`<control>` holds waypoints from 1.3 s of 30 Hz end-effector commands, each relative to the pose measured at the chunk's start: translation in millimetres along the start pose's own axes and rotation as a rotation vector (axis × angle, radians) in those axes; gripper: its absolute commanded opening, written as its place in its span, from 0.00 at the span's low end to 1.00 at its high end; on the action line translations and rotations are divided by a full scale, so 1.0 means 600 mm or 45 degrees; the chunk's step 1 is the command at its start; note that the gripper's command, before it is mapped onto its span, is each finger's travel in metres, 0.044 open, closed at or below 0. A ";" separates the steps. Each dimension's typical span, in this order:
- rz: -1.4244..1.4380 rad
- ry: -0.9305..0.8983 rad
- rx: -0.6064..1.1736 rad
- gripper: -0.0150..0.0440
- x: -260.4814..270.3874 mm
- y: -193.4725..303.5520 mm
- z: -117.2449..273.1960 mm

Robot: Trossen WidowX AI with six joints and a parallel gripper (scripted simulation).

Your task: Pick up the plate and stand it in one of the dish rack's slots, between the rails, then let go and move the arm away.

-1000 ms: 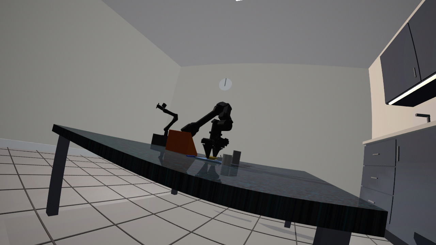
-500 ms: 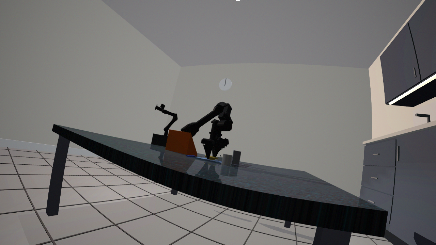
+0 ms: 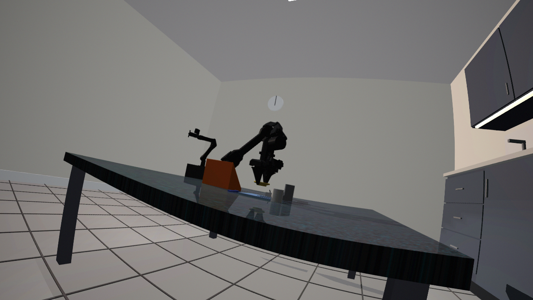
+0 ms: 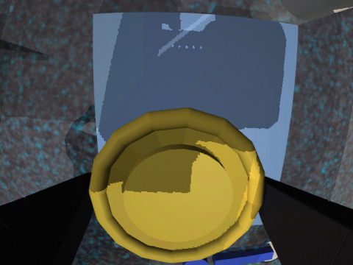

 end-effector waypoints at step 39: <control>-0.326 0.018 0.002 0.25 0.051 -0.015 0.220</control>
Point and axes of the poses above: the point midway between the two fingers, 35 mm back from their tips, its own z axis back along the fingers, its own x axis across the jaws, y = z × x, the point moved 8 cm from there along z, back along the fingers, and after that the axes turned 2 degrees about -z, right-handed, at the moved point
